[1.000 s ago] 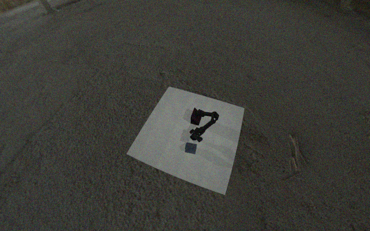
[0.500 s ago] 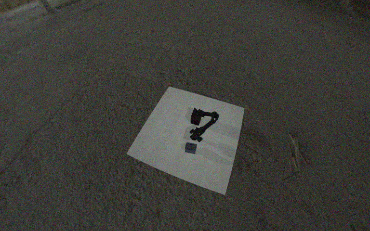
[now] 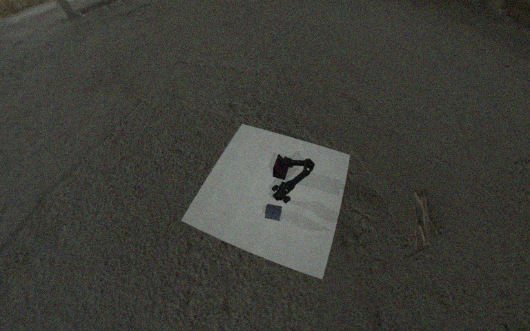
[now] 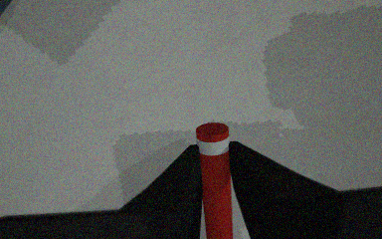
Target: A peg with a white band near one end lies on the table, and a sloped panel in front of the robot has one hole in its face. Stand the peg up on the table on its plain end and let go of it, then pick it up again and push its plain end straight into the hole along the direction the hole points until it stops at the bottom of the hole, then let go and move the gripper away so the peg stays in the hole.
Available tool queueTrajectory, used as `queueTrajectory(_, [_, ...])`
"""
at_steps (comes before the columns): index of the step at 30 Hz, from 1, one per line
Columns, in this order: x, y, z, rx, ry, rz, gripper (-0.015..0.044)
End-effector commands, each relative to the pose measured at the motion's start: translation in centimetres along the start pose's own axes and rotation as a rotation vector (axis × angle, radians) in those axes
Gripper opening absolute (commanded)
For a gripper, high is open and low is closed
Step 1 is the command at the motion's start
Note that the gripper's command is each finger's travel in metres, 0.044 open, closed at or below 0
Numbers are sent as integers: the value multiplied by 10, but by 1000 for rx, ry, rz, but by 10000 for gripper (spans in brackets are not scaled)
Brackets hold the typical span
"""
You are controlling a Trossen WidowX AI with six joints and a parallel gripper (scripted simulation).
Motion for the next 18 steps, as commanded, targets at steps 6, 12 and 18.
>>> queueTrajectory(6, [-2, 6, -6, -78, -3, 18, 51])
queueTrajectory(12, [-3, 9, -10, -129, -3, 31, 51])
queueTrajectory(18, [-4, 11, -15, -179, -4, 43, 51])
Point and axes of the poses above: the point midway between the two fingers, 35 mm back from their tips, its own y axis back along the fingers, its own x axis across the jaws, z = x × y, the point moved 4 cm from there along y, back along the fingers, and after that the axes turned 14 degrees about -y, right-handed, at the moved point
